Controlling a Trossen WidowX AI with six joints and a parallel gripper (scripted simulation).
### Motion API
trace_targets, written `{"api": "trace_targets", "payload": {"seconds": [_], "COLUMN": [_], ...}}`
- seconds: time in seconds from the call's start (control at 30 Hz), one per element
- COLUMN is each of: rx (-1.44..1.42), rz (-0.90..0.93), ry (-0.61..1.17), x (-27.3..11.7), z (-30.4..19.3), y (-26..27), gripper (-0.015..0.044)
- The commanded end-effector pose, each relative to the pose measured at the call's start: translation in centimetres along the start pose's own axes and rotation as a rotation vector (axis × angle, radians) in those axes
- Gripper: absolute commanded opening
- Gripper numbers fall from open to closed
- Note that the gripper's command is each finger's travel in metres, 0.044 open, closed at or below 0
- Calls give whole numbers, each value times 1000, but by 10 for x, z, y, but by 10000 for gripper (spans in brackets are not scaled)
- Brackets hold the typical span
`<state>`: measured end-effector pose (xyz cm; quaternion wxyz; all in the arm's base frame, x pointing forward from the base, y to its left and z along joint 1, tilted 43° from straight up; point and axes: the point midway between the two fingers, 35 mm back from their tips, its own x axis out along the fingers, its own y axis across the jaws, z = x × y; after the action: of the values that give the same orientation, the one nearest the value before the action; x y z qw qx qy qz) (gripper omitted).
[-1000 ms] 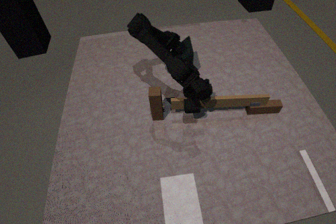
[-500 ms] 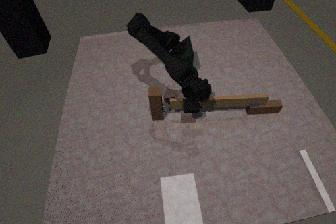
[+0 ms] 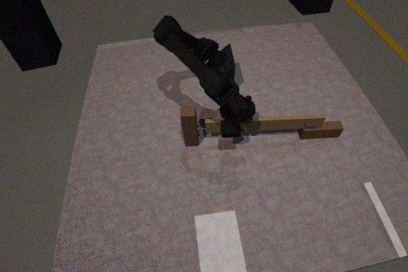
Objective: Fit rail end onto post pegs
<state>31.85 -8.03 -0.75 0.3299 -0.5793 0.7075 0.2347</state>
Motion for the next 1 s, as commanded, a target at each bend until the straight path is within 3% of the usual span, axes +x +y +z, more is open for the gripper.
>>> {"api": "trace_targets", "payload": {"seconds": [0.0, 0.97], "rx": [-5, -5], "rz": [-2, -2], "ry": [1, 1], "x": [-1, 0], "z": [-2, -11], "y": [0, 0], "gripper": [0, 0]}}
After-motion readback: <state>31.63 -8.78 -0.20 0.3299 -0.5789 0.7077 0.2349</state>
